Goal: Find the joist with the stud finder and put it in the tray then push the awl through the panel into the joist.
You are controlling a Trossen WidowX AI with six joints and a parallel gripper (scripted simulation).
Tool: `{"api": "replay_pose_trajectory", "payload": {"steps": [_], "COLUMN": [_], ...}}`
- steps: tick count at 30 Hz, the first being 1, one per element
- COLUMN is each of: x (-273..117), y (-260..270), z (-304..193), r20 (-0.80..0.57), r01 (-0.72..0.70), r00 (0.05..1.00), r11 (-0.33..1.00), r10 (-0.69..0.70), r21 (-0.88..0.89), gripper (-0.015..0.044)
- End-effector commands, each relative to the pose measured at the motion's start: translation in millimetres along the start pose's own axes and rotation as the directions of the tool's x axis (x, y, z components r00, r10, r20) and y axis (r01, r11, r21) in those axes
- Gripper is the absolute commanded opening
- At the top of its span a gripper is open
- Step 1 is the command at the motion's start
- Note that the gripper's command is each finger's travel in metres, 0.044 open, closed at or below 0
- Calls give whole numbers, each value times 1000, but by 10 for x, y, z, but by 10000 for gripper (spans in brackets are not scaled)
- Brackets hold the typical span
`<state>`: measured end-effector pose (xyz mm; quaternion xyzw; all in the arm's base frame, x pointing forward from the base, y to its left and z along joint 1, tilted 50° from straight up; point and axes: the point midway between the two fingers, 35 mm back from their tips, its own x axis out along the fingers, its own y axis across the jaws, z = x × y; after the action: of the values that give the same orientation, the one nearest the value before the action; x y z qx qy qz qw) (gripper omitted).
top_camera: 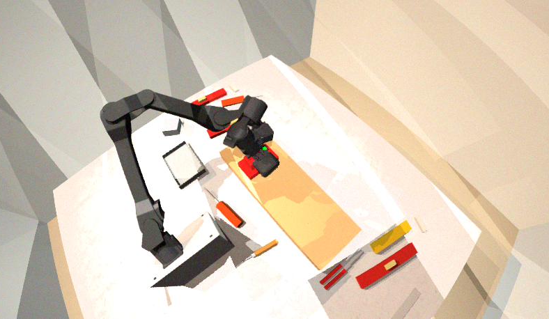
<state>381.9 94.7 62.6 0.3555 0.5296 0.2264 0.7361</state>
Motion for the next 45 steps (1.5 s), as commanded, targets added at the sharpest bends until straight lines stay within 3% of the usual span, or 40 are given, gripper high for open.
{"api": "replay_pose_trajectory", "payload": {"steps": [1,45], "x": [-1,-13], "y": [-170,-1563], "z": [-18,-28], "r20": [-2,-1], "r01": [3,8], "r00": [1000,1000], "r11": [1000,1000], "r10": [-3,-8], "r21": [4,2], "gripper": [0,0]}}
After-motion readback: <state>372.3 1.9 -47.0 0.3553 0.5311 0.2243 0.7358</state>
